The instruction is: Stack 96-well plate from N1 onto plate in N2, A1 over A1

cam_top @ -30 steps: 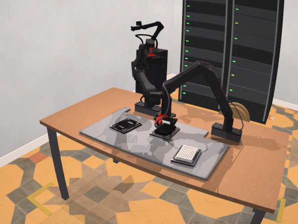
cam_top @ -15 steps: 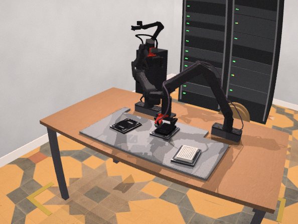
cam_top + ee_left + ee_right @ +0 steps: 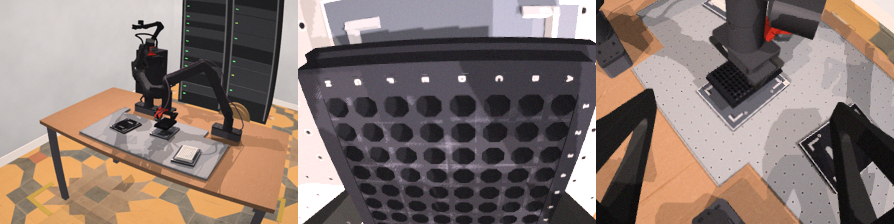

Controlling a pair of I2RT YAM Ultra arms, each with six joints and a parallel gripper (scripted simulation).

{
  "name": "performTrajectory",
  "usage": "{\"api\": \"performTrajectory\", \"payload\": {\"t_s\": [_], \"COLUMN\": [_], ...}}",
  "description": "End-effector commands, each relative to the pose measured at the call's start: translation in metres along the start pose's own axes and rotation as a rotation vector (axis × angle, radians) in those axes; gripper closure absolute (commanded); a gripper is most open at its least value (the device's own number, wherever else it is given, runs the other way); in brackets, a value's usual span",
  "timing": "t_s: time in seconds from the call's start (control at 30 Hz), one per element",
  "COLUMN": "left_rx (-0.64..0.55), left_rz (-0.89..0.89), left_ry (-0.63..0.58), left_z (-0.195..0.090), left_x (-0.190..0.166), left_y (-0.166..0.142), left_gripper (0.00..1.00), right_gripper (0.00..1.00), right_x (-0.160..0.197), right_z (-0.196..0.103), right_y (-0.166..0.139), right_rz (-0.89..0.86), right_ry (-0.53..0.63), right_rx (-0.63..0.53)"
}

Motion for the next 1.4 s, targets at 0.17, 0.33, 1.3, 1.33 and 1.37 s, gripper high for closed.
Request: {"api": "performTrajectory", "payload": {"t_s": [0.17,0.33,1.3,1.33,1.37], "left_rx": [-0.007,0.004,-0.001,-0.003,-0.004], "left_rz": [0.079,0.072,-0.128,-0.130,-0.131], "left_ry": [-0.004,0.001,0.009,0.009,0.009], "left_z": [-0.018,-0.019,-0.026,-0.026,-0.026], "left_x": [0.095,0.132,0.261,0.262,0.263], "left_y": [0.037,0.049,0.105,0.106,0.106], "left_gripper": [0.21,0.21,0.21,0.21,0.21], "right_gripper": [0.00,0.00,0.00,0.00,0.00], "right_x": [0.033,0.037,0.004,0.004,0.004], "right_z": [0.068,0.106,0.272,0.272,0.272], "right_y": [0.074,0.081,-0.007,-0.007,-0.007], "right_rz": [-0.001,-0.003,-0.007,-0.007,-0.007], "right_ry": [0.107,0.119,0.106,0.106,0.105], "right_rx": [-0.244,-0.270,-0.221,-0.221,-0.221]}}
Point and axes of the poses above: on each arm, the point where the finger pads meet when closed, its own z axis out along the fingers, its own x axis across the jaws, y = z × x, the point moved 4 cm from there along -z, back along the fingers, and after that the axes turned 15 degrees about z, right-handed, at the moved point
